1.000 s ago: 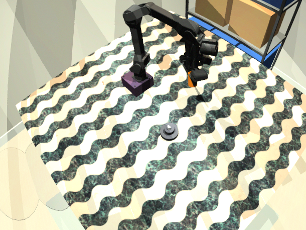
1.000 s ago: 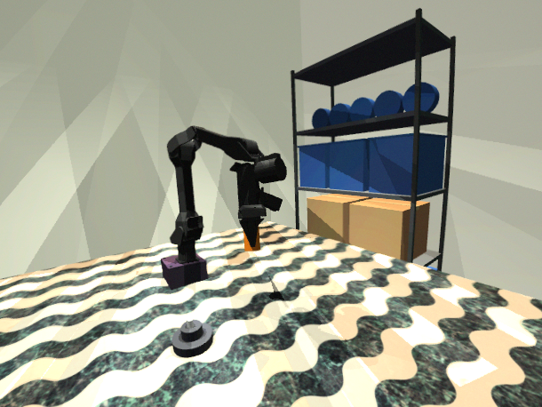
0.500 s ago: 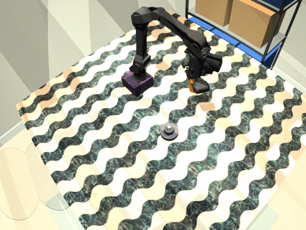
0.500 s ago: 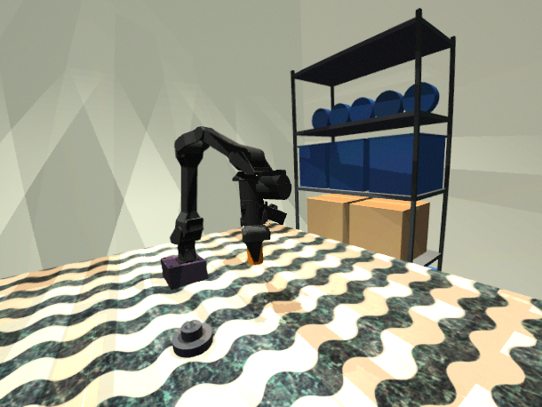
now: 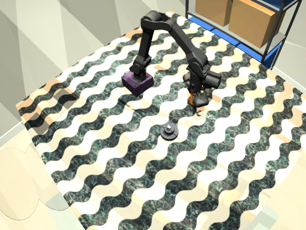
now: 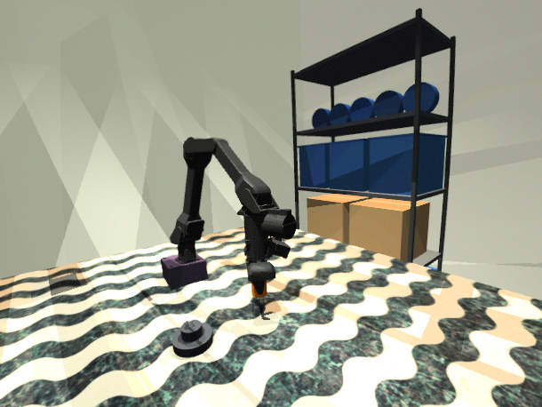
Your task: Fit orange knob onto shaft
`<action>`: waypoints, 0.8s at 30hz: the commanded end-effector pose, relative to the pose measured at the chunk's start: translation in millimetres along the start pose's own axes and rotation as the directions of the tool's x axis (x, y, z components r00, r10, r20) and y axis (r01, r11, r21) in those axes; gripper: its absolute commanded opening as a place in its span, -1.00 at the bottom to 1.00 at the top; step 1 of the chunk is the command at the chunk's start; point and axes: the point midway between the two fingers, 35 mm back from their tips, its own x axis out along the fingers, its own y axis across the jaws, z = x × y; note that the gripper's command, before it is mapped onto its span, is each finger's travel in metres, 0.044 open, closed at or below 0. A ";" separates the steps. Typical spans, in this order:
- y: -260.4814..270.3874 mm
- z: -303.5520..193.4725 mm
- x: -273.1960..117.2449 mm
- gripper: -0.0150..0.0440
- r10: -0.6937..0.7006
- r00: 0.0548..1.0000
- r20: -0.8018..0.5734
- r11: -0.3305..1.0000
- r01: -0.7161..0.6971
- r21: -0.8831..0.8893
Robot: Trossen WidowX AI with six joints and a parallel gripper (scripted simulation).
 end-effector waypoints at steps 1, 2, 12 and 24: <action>0.1 0.2 22.2 -0.49 0.007 1.000 0.001 1.000 -0.007 0.006; 0.0 0.1 27.1 -0.49 0.008 1.000 0.001 1.000 -0.008 0.006; 0.2 -1.5 32.1 -0.40 0.008 1.000 -0.001 1.000 -0.008 0.001; 0.2 -1.5 32.1 0.32 0.008 1.000 -0.001 1.000 -0.008 0.001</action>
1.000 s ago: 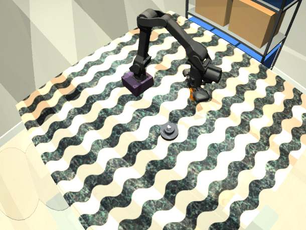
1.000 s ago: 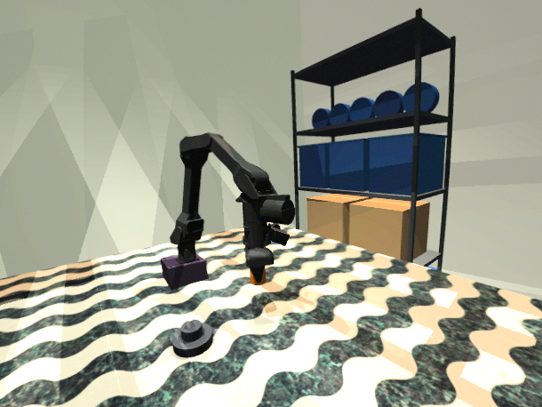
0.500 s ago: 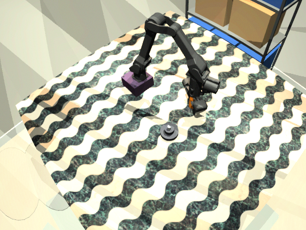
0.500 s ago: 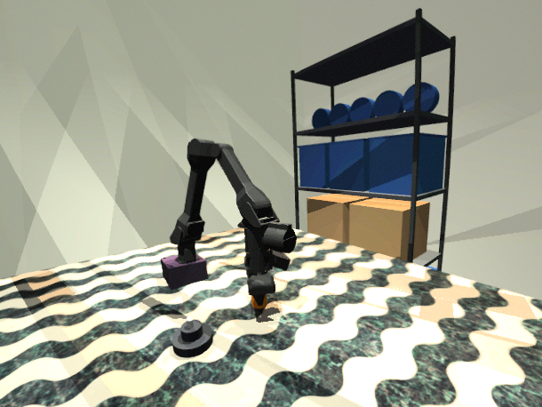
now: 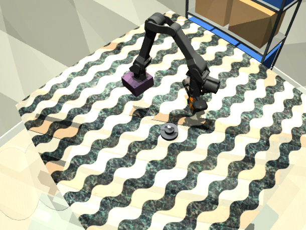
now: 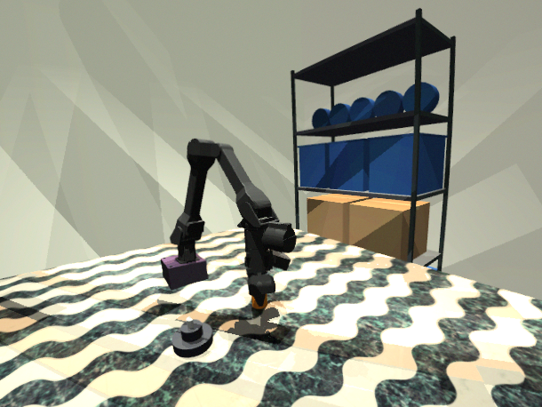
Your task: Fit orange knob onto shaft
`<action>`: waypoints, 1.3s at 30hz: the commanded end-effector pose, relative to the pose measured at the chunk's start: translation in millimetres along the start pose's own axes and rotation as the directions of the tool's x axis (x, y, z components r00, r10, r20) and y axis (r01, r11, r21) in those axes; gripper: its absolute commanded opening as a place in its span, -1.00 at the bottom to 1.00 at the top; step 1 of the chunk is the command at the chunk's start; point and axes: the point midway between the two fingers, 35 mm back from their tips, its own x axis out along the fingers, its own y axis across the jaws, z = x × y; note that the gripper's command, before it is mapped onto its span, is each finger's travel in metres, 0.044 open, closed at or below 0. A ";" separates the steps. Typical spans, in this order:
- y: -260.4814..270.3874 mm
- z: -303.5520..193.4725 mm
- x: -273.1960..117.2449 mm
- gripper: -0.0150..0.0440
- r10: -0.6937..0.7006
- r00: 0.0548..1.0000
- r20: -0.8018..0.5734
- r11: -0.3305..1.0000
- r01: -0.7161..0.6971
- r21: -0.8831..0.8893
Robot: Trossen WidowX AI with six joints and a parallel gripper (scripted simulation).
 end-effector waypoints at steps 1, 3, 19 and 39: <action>0.0 0.0 -0.3 0.32 0.000 1.000 -0.001 1.000 0.000 0.000; 0.0 0.0 -0.3 0.32 0.000 1.000 -0.001 1.000 0.000 0.000; -0.8 0.3 -77.9 0.94 0.001 1.000 0.002 1.000 -0.001 0.005; -1.1 0.3 -56.4 1.00 0.001 1.000 0.002 1.000 -0.001 0.005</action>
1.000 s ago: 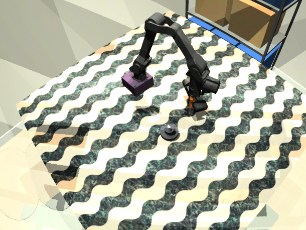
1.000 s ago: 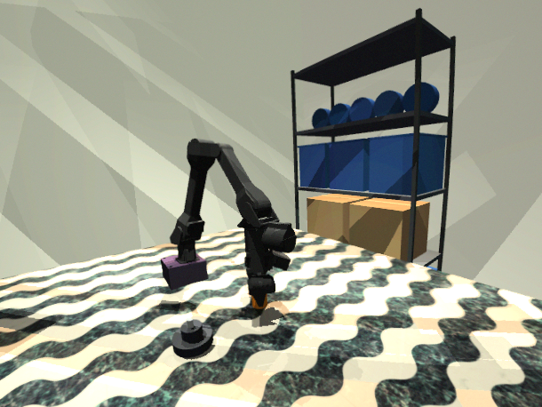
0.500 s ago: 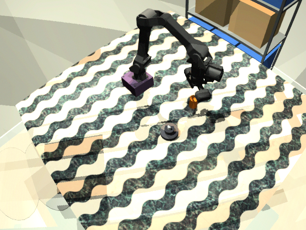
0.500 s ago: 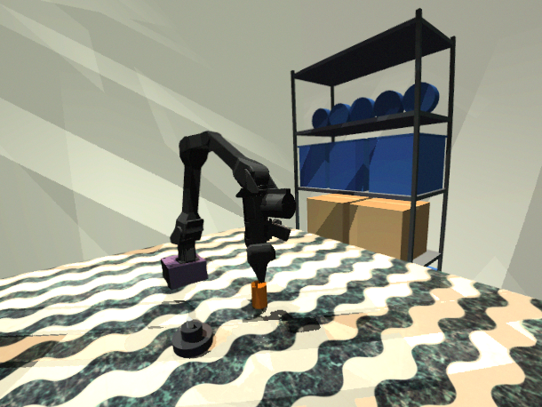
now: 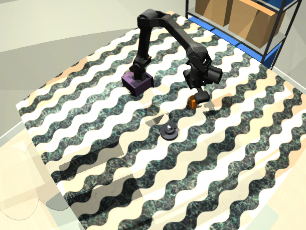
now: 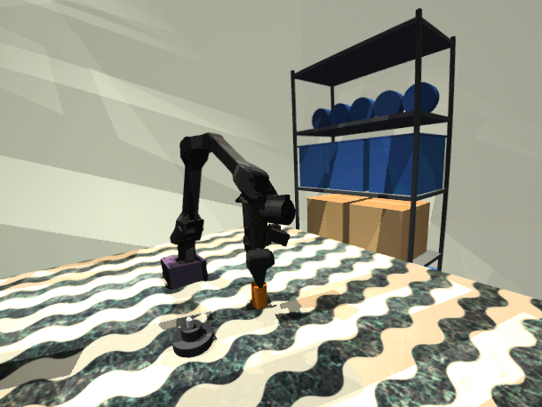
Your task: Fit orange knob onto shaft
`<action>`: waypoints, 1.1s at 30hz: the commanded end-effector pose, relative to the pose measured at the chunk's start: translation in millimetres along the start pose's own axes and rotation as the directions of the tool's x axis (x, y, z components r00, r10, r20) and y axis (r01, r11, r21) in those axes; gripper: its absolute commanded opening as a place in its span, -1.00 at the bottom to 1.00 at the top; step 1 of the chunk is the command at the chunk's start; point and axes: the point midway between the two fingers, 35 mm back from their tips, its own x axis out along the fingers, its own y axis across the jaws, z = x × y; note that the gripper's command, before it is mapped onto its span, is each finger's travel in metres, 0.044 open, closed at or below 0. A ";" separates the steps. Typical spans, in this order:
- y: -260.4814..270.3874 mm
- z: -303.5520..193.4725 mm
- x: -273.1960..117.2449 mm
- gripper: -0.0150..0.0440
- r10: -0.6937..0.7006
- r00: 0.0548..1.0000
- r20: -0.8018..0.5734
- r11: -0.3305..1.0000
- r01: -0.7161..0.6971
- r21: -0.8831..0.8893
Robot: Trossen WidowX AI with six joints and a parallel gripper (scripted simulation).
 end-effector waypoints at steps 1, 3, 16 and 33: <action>1.0 -0.5 9.9 1.00 0.010 1.000 -0.006 1.000 -0.010 -0.002; 0.8 -0.4 13.2 1.00 0.010 1.000 -0.006 1.000 -0.010 -0.002; 0.6 -0.1 34.3 1.00 0.010 1.000 -0.006 1.000 -0.010 -0.002; 2.1 -1.4 61.3 1.00 0.010 1.000 -0.006 1.000 -0.010 -0.002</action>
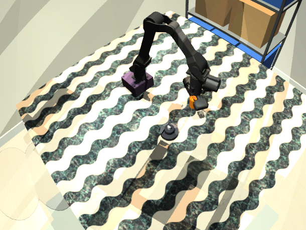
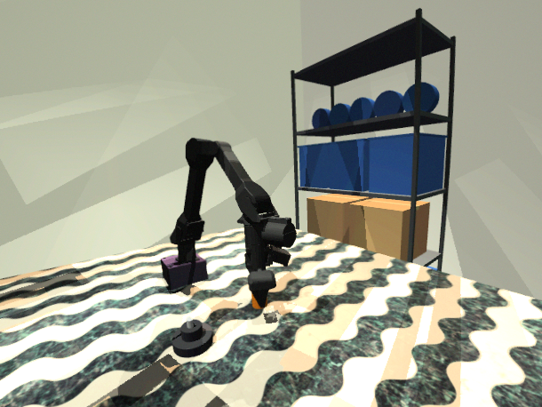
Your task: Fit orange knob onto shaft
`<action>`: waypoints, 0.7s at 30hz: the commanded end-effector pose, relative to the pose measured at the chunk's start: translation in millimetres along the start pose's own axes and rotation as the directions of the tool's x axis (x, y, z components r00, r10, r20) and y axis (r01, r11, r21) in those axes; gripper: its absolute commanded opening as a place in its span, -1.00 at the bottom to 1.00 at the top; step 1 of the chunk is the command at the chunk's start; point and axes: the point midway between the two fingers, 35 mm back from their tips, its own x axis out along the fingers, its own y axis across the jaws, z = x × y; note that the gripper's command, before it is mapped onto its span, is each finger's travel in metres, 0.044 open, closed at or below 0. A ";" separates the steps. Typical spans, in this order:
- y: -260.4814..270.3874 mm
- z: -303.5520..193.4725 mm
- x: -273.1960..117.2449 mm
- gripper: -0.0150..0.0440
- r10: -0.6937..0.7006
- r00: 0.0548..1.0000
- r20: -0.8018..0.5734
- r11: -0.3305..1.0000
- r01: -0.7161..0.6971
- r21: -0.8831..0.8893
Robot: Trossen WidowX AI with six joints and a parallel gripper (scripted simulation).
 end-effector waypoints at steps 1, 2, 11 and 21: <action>2.2 -1.7 9.8 1.00 0.010 1.000 -0.006 1.000 -0.010 0.006; 2.4 -1.8 11.3 1.00 0.010 1.000 -0.006 1.000 -0.010 0.006; 2.6 -2.0 13.5 0.47 0.010 1.000 -0.006 1.000 -0.010 0.006; 2.6 -2.0 13.5 -0.03 0.010 1.000 -0.006 1.000 -0.010 0.006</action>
